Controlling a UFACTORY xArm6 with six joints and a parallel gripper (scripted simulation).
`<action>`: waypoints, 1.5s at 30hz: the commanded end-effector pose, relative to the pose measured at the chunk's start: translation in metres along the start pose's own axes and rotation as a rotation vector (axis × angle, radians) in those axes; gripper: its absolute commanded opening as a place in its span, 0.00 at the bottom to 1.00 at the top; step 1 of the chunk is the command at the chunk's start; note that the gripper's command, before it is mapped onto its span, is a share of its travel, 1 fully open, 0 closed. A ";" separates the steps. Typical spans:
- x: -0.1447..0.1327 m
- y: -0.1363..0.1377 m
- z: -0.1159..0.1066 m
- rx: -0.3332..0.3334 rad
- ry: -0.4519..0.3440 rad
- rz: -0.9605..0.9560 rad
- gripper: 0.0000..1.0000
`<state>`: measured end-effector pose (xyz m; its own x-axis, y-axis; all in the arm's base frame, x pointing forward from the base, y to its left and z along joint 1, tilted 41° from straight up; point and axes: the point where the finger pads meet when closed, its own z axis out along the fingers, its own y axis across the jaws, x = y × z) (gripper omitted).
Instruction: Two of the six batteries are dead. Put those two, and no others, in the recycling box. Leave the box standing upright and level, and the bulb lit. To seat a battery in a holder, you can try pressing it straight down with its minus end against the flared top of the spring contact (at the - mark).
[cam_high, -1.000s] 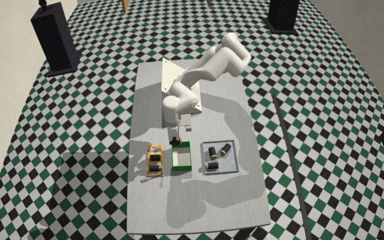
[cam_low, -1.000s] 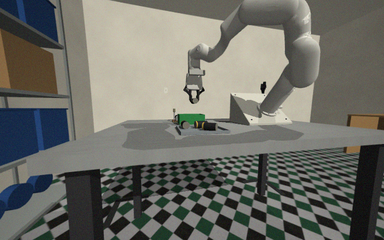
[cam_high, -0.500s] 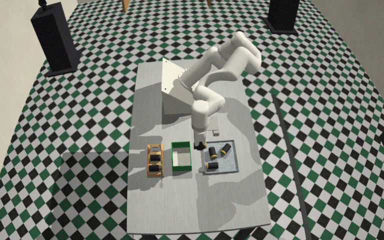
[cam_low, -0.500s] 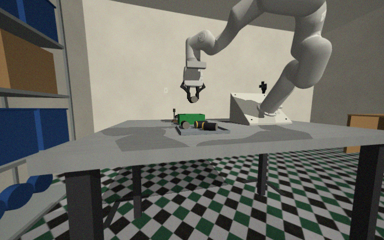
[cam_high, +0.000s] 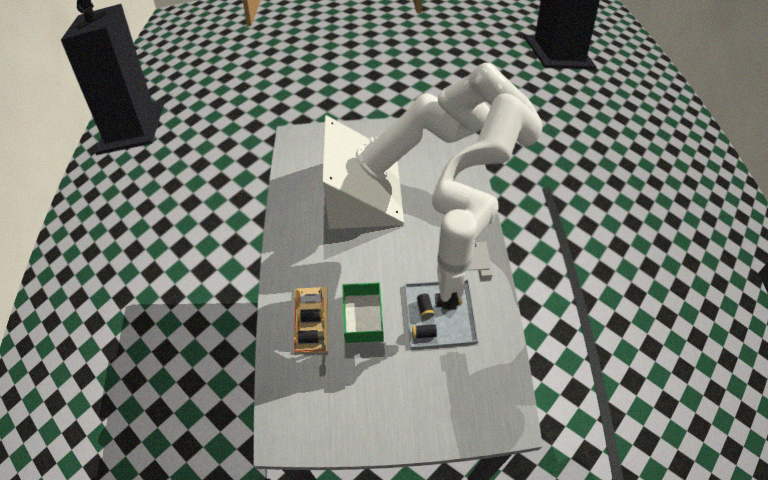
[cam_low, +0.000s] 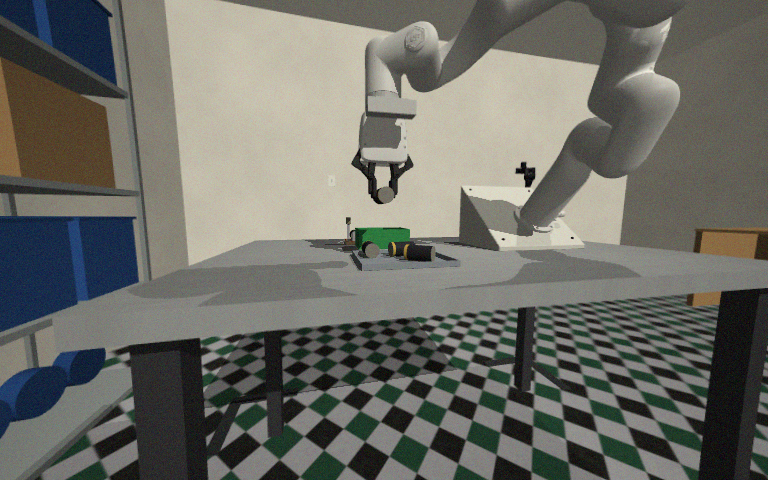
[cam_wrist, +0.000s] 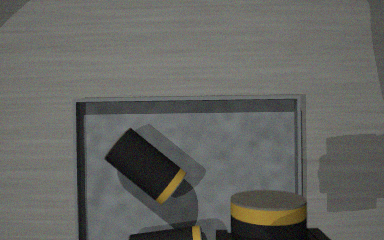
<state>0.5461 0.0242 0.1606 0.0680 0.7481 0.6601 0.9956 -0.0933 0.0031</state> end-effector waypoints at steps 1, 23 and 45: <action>0.040 0.016 -0.001 0.000 -0.006 0.004 0.28; 0.048 0.019 -0.001 0.000 -0.006 0.003 0.28; 0.047 0.019 0.076 0.000 -0.006 0.003 0.28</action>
<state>0.5667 0.0882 0.1564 0.0732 0.7524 0.6546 0.9958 -0.0914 -0.0064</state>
